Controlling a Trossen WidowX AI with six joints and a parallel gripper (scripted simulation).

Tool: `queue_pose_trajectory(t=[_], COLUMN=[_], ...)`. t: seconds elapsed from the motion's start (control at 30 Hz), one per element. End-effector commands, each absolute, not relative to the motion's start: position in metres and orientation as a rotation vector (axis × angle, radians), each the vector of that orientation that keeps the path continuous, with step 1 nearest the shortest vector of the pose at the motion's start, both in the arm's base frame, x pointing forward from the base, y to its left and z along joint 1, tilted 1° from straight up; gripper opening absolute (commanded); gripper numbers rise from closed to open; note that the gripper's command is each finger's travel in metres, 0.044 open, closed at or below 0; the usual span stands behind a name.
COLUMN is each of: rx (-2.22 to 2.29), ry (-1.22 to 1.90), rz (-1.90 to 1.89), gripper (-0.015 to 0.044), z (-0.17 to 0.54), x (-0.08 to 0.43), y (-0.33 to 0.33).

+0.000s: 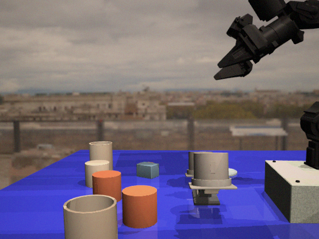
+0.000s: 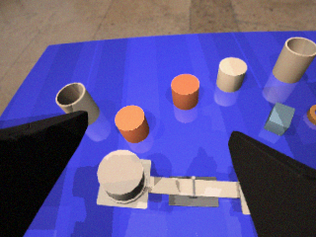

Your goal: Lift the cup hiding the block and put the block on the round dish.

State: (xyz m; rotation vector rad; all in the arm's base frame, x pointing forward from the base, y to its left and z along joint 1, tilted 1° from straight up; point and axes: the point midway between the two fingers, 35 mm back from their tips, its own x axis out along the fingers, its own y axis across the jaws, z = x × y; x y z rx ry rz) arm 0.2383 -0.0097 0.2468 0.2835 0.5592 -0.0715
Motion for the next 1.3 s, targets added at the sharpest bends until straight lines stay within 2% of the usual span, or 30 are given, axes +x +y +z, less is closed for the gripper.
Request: queue_pose_trajectory(t=[0.0, 0.2, 0.37, 1.27], rx=[0.203, 0.075, 0.067, 0.763], ry=[0.639, 0.775, 0.793, 1.072], rz=[-0.087, -0.101, -0.103, -0.643], gripper=[0.044, 0.044, 0.044, 0.044], z=[0.223, 0.185, 0.181, 0.161], x=[0.214, 0.172, 0.168, 0.232], y=[-0.017, -0.025, -0.026, -0.095])
